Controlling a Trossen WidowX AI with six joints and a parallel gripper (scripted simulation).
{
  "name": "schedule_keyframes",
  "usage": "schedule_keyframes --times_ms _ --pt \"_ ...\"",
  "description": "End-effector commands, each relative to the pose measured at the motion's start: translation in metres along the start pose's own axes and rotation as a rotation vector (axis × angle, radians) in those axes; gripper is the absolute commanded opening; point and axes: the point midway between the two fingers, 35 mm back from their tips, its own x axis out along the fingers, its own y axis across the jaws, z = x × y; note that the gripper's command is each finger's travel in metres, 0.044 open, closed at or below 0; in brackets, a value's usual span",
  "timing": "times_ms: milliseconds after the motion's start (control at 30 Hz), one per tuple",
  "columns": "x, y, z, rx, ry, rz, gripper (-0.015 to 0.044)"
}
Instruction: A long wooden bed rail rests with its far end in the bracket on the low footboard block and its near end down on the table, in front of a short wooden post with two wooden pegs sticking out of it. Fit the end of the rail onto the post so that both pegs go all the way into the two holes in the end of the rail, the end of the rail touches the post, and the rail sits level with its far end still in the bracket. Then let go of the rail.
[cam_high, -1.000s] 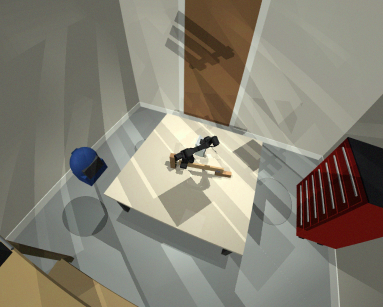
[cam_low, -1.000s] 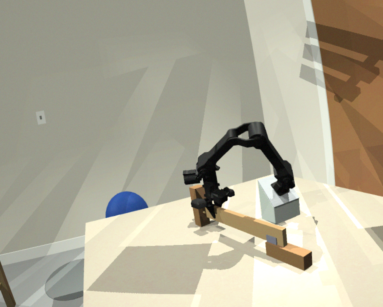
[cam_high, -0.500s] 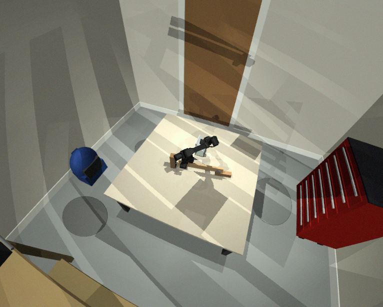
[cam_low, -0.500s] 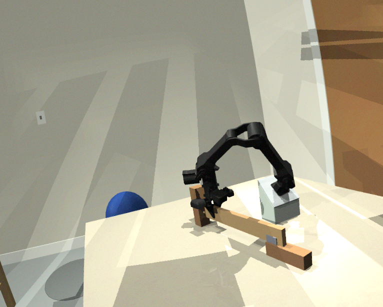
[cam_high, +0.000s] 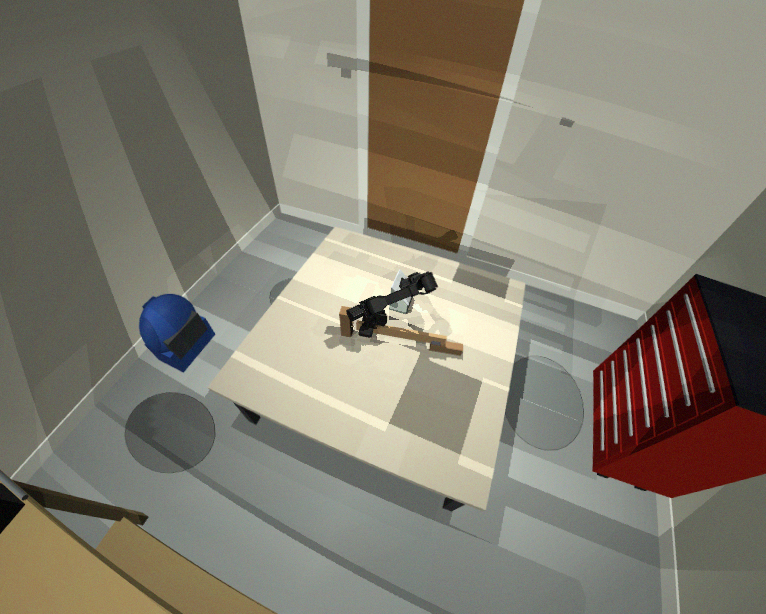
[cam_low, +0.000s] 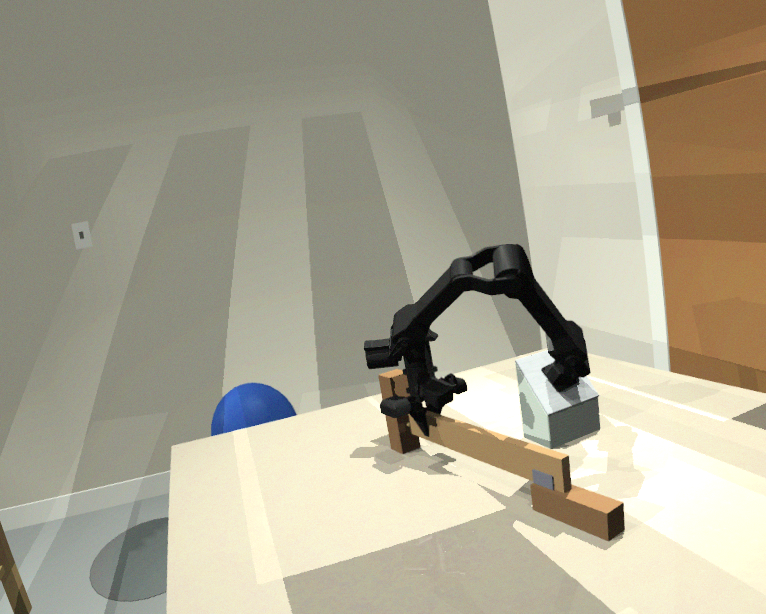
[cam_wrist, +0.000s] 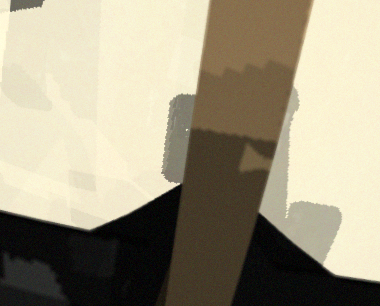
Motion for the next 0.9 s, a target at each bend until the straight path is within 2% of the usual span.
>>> schedule_keyframes --times_ms 0,867 --pt "-0.004 -0.0028 -0.004 -0.003 0.009 -0.013 0.0" --pt "-0.0042 -0.0028 -0.0096 -0.004 0.009 -0.013 0.0"
